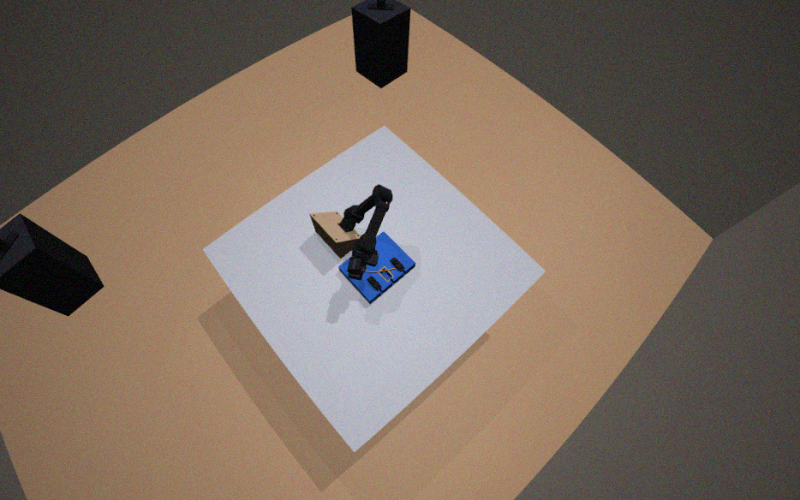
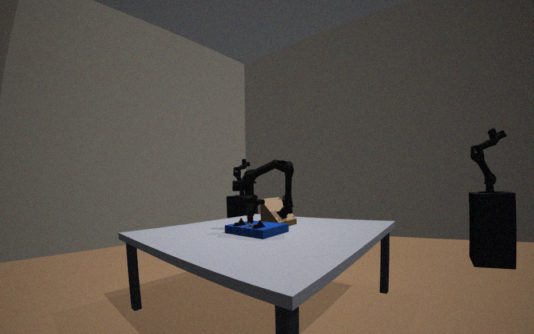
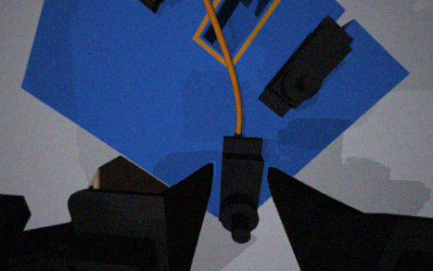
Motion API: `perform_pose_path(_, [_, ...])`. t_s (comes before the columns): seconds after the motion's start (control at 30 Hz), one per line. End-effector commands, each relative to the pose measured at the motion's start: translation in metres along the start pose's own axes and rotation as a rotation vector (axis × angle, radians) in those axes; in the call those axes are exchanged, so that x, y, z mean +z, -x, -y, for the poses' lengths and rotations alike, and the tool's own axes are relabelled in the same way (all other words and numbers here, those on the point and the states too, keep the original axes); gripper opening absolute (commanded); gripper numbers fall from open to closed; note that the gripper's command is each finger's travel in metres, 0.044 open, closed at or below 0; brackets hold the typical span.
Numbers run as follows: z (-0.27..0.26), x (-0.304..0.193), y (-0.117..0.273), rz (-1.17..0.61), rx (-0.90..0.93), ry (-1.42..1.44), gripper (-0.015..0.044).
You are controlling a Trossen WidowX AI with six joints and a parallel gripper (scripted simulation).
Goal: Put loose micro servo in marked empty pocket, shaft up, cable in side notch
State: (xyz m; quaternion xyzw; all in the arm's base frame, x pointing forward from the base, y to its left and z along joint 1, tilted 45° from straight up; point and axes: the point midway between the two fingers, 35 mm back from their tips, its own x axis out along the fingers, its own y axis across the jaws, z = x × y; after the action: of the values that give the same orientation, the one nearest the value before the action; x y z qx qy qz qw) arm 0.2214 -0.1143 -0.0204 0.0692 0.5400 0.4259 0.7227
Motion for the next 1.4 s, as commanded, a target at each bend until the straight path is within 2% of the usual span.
perform_pose_path(0.0, [0.0,0.0,-0.001,0.005,0.002,-0.005,0.0099])
perform_pose_path(0.17, [0.0,0.0,-0.001,0.005,0.002,-0.005,0.0065])
perform_pose_path(0.27, [0.0,0.0,0.004,0.004,0.001,-0.005,0.0])
perform_pose_path(0.5, [-0.005,0.001,0.029,0.004,0.001,-0.006,0.0])
perform_pose_path(1.13, [-0.005,0.003,0.029,0.004,0.001,-0.006,0.0])
perform_pose_path(1.37, [-0.025,0.017,0.029,0.004,0.003,-0.006,0.0])
